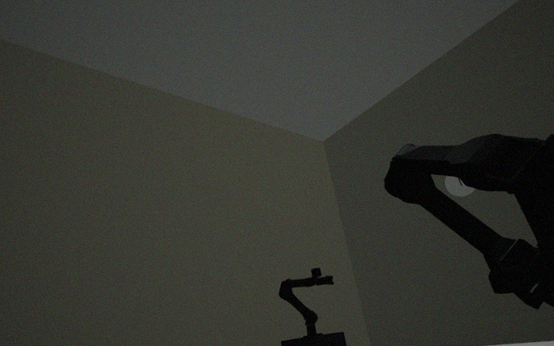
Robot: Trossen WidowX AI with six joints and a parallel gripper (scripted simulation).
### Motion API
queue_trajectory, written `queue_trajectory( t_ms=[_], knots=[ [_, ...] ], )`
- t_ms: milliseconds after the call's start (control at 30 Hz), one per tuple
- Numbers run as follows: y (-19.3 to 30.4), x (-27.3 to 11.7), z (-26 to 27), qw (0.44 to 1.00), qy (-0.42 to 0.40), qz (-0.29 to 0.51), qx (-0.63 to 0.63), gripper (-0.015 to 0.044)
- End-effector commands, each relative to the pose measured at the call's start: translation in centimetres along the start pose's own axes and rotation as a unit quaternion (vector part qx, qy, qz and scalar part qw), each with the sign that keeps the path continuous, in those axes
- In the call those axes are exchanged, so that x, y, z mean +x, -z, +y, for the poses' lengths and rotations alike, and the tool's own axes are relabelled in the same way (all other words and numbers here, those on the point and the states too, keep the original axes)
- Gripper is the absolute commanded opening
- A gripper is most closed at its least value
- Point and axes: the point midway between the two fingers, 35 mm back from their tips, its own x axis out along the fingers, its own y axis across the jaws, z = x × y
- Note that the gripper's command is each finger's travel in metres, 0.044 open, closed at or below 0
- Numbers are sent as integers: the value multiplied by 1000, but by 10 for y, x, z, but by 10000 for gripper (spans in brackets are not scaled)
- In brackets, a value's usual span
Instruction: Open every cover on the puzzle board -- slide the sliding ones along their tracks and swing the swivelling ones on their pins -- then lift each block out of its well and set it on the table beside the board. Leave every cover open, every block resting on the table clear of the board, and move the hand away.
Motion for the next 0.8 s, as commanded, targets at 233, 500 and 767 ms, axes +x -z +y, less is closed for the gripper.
queue_trajectory(
  t_ms=[233, 500, 767],
  knots=[
    [-2, -17, 0, 992, -2, -1, 127, 144],
    [-2, -30, 0, 973, -3, 0, 231, 144],
    [-2, -44, 0, 943, -3, 0, 334, 144]
  ],
)
